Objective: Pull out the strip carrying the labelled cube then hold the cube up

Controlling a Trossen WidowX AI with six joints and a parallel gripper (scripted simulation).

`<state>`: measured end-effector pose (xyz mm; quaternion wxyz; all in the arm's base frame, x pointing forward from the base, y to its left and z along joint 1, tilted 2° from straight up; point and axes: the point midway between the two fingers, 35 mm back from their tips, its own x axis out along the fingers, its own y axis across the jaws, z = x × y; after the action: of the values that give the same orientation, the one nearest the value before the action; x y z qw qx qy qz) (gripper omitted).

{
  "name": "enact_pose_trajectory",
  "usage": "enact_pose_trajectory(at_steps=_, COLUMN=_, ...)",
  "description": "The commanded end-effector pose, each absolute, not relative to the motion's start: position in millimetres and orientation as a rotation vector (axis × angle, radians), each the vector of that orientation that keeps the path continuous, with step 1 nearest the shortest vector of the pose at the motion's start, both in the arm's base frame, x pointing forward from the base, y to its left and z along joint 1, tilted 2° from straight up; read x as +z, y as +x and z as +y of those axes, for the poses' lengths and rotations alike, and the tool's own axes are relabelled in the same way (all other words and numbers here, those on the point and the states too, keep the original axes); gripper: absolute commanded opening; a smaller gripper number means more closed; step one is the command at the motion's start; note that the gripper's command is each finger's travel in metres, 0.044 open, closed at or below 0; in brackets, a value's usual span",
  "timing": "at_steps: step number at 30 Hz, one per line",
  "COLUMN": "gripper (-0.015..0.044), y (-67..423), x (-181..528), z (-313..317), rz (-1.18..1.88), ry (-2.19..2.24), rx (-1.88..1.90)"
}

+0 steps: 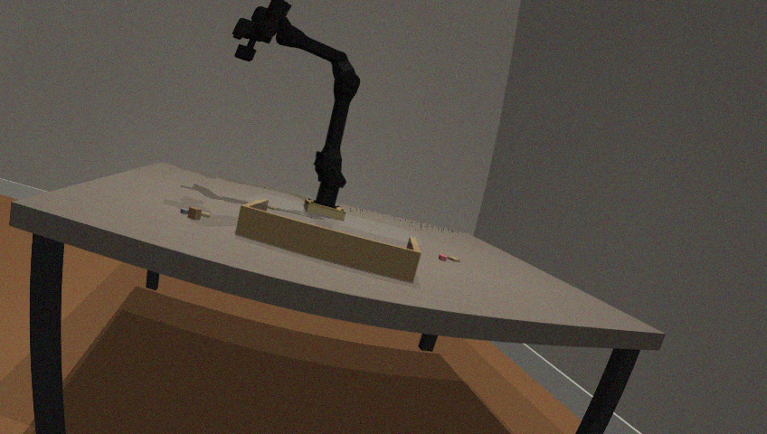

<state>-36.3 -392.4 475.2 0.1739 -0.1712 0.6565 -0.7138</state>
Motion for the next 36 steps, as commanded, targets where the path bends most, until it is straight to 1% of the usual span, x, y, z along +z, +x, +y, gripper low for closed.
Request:
enact_pose_trajectory(at_steps=1, gripper=0.04, y=-34.0, x=474.6, z=-393.0, rz=1.851, ry=-0.493, rx=-2.02)
enact_pose_trajectory(at_steps=3, gripper=0.04, y=-15.9, x=469.5, z=-396.6, rz=1.768, ry=-0.551, rx=-1.985)
enact_pose_trajectory(at_steps=9, gripper=0.04, y=70.5, x=441.6, z=-398.6, rz=1.402, ry=-0.717, rx=-1.778)
enact_pose_trajectory(at_steps=17, gripper=0.04, y=184.9, x=392.6, z=-360.8, rz=0.986, ry=-0.736, rx=-1.408)
enact_pose_trajectory(at_steps=22, gripper=0.04, y=246.9, x=356.6, z=-313.7, rz=0.791, ry=-0.659, rx=-1.143)
enact_pose_trajectory(at_steps=27, gripper=0.04, y=295.0, x=317.8, z=-251.3, rz=0.654, ry=-0.532, rx=-0.867)
enact_pose_trajectory(at_steps=32, gripper=0.04, y=325.1, x=277.4, z=-177.9, rz=0.577, ry=-0.371, rx=-0.587)
enact_pose_trajectory(at_steps=36, gripper=0.04, y=334.3, x=244.9, z=-115.0, rz=0.56, ry=-0.225, rx=-0.367)
